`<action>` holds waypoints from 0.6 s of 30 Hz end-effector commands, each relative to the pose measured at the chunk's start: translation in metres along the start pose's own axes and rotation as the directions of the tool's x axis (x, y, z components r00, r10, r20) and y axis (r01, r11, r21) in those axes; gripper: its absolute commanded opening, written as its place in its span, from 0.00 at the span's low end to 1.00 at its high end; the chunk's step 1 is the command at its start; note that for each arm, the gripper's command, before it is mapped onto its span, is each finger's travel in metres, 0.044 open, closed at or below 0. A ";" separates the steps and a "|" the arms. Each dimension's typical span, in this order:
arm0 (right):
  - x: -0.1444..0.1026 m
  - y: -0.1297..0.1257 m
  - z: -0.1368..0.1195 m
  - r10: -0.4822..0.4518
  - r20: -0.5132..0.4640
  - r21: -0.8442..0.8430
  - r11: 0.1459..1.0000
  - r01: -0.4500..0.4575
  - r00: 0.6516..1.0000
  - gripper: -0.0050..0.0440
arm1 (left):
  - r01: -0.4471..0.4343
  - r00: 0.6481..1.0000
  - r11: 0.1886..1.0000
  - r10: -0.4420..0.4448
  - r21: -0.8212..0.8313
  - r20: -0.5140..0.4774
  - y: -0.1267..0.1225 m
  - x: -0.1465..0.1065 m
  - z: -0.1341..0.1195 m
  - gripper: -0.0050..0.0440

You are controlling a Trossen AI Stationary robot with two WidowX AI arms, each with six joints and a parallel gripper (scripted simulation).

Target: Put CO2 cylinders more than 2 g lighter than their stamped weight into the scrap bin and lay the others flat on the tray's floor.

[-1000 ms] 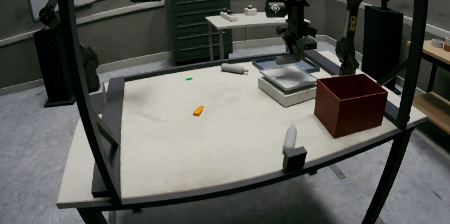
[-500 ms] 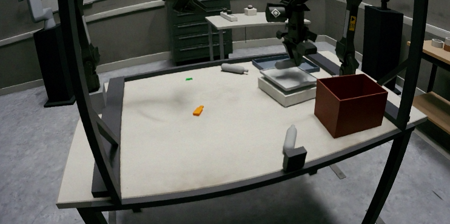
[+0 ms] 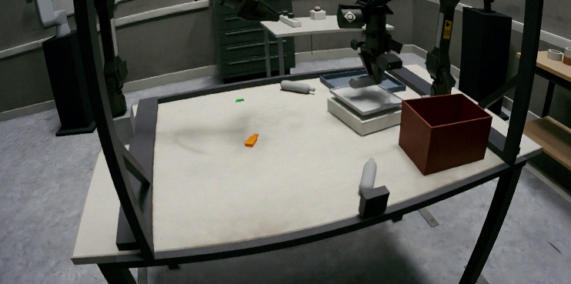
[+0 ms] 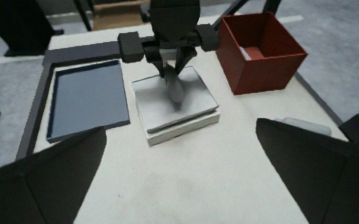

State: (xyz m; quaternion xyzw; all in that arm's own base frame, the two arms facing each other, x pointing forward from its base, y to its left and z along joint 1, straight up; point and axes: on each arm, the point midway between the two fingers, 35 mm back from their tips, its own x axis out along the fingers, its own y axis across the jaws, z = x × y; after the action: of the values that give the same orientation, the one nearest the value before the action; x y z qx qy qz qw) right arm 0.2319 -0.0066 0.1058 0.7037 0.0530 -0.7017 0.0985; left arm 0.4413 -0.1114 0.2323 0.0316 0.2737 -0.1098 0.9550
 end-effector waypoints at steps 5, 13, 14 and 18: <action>0.003 -0.001 0.001 0.006 -0.024 0.004 1.000 -0.006 1.000 0.00 | -0.002 1.000 1.000 0.002 -0.002 0.029 0.000 -0.007 0.011 1.00; 0.023 -0.002 0.001 0.002 -0.005 0.003 1.000 -0.002 1.000 0.00 | -0.002 1.000 1.000 0.002 -0.002 0.029 0.000 -0.007 0.011 1.00; 0.018 0.000 -0.006 0.006 -0.026 0.004 1.000 -0.006 1.000 0.00 | -0.002 1.000 1.000 0.002 -0.002 0.029 0.000 -0.007 0.011 1.00; 0.018 0.000 -0.007 0.006 -0.027 0.003 1.000 -0.006 1.000 0.00 | -0.002 1.000 1.000 0.002 -0.002 0.029 0.000 -0.007 0.011 1.00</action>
State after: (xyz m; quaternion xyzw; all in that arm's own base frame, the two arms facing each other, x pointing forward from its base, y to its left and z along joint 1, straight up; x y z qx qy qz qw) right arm 0.2303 -0.0063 0.0798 0.7002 0.0533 -0.7051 0.0981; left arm 0.4414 -0.1114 0.2317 0.0316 0.2744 -0.1097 0.9548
